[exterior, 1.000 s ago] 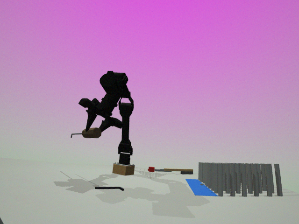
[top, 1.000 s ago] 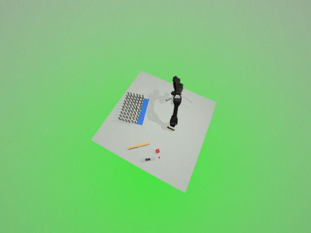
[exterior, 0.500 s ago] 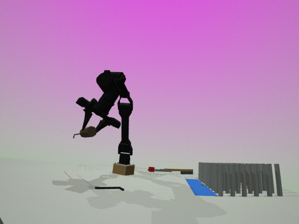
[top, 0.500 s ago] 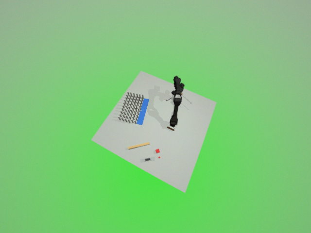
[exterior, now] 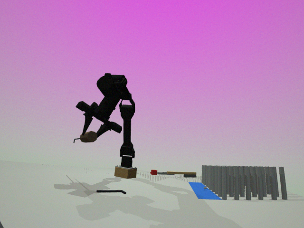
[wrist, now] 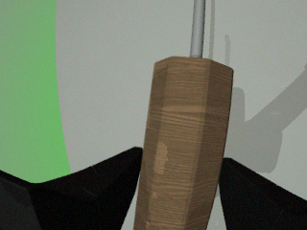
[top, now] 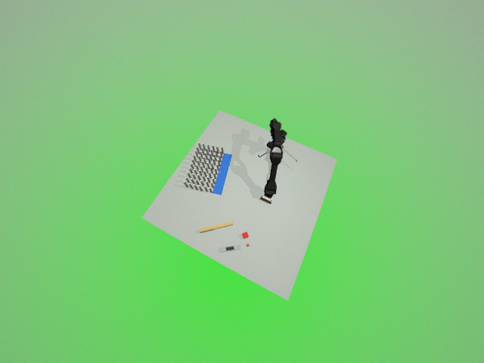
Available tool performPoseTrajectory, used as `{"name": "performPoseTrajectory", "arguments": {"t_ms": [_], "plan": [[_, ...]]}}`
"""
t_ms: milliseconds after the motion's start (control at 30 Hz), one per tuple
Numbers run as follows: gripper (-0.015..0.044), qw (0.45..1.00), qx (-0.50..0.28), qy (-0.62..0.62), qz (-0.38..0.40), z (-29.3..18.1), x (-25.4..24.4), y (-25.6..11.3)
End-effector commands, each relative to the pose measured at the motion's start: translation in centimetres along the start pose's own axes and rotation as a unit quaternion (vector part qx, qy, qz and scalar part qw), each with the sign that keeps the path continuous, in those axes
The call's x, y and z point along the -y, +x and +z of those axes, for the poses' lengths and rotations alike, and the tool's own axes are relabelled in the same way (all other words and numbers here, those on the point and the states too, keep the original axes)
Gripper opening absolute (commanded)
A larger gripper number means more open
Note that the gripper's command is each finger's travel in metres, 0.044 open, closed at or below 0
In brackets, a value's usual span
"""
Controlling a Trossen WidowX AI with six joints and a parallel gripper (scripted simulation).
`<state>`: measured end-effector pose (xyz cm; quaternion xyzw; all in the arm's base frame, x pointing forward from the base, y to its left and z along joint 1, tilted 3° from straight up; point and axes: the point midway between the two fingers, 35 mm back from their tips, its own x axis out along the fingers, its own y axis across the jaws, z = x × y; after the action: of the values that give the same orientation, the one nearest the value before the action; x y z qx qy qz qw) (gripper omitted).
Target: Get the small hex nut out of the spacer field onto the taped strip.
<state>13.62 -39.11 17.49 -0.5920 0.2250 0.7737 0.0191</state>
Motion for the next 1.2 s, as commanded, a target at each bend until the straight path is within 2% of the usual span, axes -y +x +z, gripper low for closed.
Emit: {"name": "performPoseTrajectory", "arguments": {"t_ms": [0,1167], "plan": [[0.0000,1.000,0.002,0.003,0.003,-0.1,-0.1,0.4],[0.0000,1.000,0.002,0.003,0.003,-1.2,0.4,3.2]]}}
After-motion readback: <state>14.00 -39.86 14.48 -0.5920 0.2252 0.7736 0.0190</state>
